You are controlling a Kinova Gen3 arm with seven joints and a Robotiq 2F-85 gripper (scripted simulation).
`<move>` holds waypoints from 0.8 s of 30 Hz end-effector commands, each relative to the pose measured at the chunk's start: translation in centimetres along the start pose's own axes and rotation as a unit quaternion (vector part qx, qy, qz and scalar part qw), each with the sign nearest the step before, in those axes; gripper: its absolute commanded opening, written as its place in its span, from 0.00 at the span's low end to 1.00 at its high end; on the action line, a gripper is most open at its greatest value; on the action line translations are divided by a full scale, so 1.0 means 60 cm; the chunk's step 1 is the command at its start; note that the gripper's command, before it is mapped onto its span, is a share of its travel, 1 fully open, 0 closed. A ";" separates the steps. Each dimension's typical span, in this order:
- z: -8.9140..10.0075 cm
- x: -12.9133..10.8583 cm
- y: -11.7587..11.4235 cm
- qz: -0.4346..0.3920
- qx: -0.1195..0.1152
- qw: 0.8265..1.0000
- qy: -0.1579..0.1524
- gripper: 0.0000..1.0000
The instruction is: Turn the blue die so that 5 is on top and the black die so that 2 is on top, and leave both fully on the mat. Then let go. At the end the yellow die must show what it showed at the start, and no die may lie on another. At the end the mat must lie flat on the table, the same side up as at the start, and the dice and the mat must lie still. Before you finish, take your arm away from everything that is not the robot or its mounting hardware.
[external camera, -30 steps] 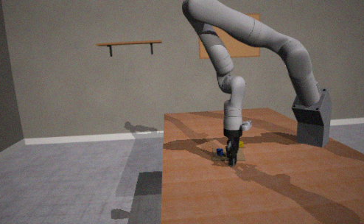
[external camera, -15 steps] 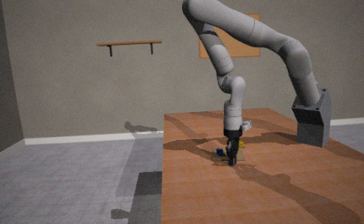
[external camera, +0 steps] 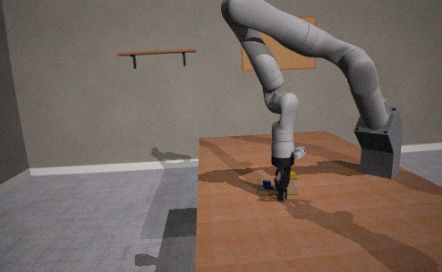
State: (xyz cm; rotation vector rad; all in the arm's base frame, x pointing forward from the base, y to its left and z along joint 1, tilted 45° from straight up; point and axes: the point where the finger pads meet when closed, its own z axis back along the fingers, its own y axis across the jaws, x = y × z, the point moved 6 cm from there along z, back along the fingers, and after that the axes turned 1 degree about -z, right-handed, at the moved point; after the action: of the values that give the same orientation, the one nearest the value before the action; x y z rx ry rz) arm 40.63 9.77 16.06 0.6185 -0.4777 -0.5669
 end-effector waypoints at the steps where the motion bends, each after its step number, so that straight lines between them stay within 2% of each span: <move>1: -0.001 0.005 0.002 0.000 0.002 1.000 -0.004 0.21; 13: 0.006 0.005 0.002 0.000 0.002 1.000 -0.004 0.21; 24: 0.058 0.004 0.001 0.000 0.002 1.000 -0.004 0.21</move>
State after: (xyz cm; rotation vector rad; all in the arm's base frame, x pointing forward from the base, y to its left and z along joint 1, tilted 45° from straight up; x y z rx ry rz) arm 39.34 9.27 17.85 0.6302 -0.4771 -0.5569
